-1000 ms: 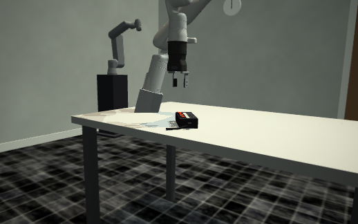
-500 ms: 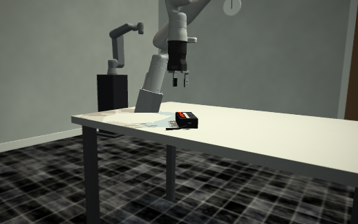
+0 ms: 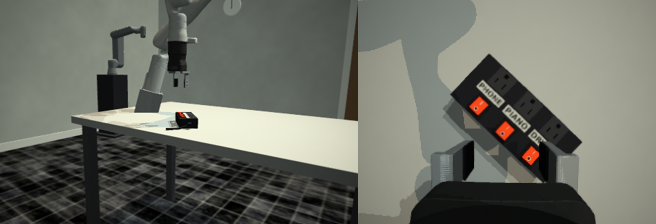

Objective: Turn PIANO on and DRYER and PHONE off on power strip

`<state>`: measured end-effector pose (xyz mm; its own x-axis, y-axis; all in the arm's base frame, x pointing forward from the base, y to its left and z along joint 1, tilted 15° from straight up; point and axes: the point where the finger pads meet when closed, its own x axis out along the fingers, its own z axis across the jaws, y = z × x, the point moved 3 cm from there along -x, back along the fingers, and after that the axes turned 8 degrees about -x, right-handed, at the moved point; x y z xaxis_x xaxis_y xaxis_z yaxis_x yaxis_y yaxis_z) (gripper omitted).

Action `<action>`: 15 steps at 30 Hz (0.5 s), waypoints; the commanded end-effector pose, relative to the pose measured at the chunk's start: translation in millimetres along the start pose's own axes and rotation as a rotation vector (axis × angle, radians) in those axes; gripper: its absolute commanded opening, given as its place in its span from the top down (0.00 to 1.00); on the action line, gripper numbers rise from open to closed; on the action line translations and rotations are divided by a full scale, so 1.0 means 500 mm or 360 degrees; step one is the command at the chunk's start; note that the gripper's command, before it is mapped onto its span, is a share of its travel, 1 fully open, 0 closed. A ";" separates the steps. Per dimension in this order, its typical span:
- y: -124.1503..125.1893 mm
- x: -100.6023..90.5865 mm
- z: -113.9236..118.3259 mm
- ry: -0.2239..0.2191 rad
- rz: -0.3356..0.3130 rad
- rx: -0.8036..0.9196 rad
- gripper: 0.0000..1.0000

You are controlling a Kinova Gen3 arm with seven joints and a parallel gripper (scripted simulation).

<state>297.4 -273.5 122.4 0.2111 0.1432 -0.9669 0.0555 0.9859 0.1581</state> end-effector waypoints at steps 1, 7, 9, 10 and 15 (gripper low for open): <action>0.001 0.001 0.000 0.0002 0.0001 0.0005 0.00; 0.010 0.009 0.000 0.0006 0.0012 0.0158 0.00; 0.014 0.013 0.000 0.0007 0.0017 0.0227 0.00; 0.016 0.015 0.000 0.0009 0.0019 0.0265 0.00; 0.028 0.026 -0.001 0.0015 0.0032 0.0487 0.00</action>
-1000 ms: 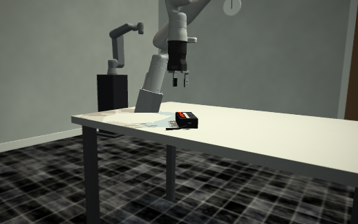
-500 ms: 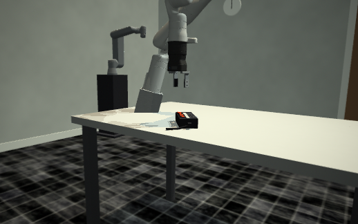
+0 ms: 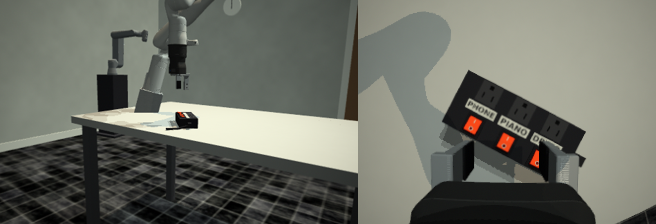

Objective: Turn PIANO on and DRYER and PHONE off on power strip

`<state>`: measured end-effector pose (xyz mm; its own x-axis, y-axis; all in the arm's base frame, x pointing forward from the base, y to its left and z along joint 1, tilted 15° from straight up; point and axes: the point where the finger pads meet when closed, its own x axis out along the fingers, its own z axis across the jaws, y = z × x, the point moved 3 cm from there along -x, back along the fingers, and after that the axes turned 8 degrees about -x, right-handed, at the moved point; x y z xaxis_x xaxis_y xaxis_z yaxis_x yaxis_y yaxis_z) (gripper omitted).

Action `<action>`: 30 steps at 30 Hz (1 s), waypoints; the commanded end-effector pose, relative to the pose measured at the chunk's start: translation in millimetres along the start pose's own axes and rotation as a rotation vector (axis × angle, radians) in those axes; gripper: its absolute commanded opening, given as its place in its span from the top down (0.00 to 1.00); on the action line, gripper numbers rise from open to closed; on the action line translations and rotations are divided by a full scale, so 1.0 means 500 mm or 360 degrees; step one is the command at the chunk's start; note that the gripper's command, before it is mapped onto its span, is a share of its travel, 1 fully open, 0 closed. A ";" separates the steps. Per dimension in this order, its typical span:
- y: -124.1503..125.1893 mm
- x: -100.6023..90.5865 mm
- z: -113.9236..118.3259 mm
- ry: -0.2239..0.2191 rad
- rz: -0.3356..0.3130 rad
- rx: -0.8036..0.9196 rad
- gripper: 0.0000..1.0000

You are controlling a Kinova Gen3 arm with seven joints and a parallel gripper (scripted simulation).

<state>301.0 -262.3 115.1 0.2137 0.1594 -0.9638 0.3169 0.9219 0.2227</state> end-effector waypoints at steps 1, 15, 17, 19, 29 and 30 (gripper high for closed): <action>0.009 0.009 -0.005 0.0016 0.0006 0.0096 0.00; 0.033 0.043 -0.016 0.0039 0.0025 0.0832 0.00; 0.036 0.049 -0.019 0.0042 0.0026 0.0972 0.00; 0.037 0.052 -0.020 0.0043 0.0026 0.1042 0.00; 0.045 0.075 -0.034 0.0049 0.0018 0.1687 0.00; 0.045 0.078 -0.036 0.0049 0.0017 0.1758 0.00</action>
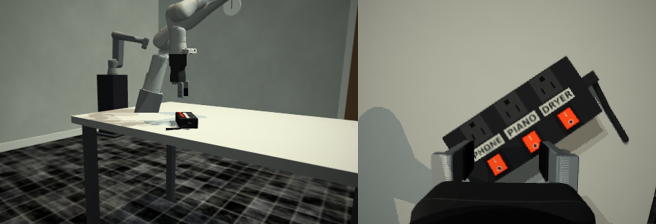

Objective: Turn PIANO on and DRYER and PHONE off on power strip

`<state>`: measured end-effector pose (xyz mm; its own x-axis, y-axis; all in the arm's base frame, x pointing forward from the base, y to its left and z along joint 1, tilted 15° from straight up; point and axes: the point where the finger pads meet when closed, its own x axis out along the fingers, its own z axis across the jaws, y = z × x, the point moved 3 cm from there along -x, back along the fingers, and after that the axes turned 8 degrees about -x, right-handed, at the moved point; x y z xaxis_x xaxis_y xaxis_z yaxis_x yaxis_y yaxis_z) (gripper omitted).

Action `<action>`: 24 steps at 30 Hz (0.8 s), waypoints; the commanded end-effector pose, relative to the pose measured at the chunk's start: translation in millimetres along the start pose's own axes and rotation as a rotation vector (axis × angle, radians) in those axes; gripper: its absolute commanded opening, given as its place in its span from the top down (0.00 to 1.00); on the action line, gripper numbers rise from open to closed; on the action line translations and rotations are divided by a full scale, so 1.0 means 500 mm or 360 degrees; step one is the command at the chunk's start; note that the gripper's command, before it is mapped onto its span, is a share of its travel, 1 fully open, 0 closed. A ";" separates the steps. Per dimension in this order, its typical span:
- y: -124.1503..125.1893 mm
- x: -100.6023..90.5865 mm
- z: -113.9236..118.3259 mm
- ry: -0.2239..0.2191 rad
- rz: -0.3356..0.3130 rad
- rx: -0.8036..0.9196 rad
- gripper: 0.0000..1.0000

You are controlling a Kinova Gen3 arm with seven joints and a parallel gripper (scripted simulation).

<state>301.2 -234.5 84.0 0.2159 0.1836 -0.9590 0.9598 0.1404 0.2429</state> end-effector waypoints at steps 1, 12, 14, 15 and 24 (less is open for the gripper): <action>-0.005 0.011 -0.011 0.0008 -0.0020 0.0139 0.00; -0.022 0.028 -0.020 -0.0014 -0.0017 0.0718 0.00; -0.026 0.031 -0.021 -0.0020 -0.0015 0.0831 0.00; -0.027 0.032 -0.022 -0.0023 -0.0014 0.0885 0.00; -0.040 0.039 -0.026 -0.0044 -0.0005 0.1205 0.00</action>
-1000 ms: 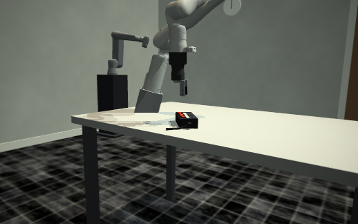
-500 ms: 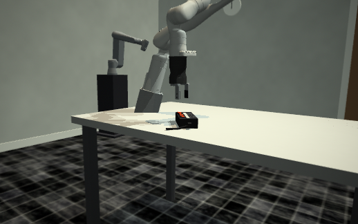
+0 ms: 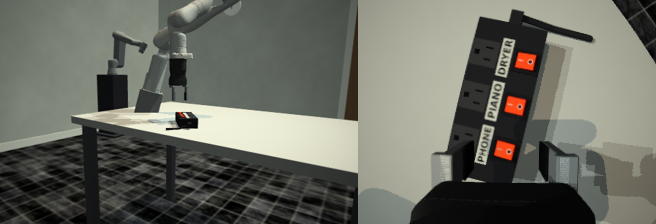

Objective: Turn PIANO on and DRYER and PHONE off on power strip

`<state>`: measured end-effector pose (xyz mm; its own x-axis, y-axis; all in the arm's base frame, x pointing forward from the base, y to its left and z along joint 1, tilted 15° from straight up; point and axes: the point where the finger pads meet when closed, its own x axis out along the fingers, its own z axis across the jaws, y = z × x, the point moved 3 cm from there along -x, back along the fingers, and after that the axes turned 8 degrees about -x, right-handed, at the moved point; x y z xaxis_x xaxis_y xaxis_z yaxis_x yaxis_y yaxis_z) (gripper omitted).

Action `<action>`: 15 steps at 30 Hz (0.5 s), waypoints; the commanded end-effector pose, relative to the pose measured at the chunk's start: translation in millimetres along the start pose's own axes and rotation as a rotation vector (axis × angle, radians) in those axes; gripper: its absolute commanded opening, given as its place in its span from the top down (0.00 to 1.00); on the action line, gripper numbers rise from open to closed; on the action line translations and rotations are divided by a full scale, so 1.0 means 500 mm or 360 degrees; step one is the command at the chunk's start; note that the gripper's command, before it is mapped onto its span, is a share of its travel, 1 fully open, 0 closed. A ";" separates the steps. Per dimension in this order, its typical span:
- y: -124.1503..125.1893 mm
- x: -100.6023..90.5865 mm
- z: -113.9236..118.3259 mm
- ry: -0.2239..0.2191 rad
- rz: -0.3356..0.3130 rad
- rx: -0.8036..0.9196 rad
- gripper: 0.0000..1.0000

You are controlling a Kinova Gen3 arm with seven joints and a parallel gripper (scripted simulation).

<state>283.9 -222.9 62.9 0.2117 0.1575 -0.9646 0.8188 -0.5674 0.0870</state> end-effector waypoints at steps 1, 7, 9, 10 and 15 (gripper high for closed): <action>-0.004 0.003 -0.002 -0.0004 -0.0005 0.0038 0.00; -0.011 0.006 0.001 -0.0014 0.0005 0.0215 0.00; -0.013 0.006 0.002 -0.0016 0.0007 0.0257 0.00; -0.014 0.007 0.002 -0.0017 0.0008 0.0274 0.00; -0.016 0.008 0.003 -0.0020 0.0012 0.0334 0.00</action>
<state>277.3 -219.8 58.2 0.2100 0.1434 -0.9671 0.6909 -0.7217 0.0431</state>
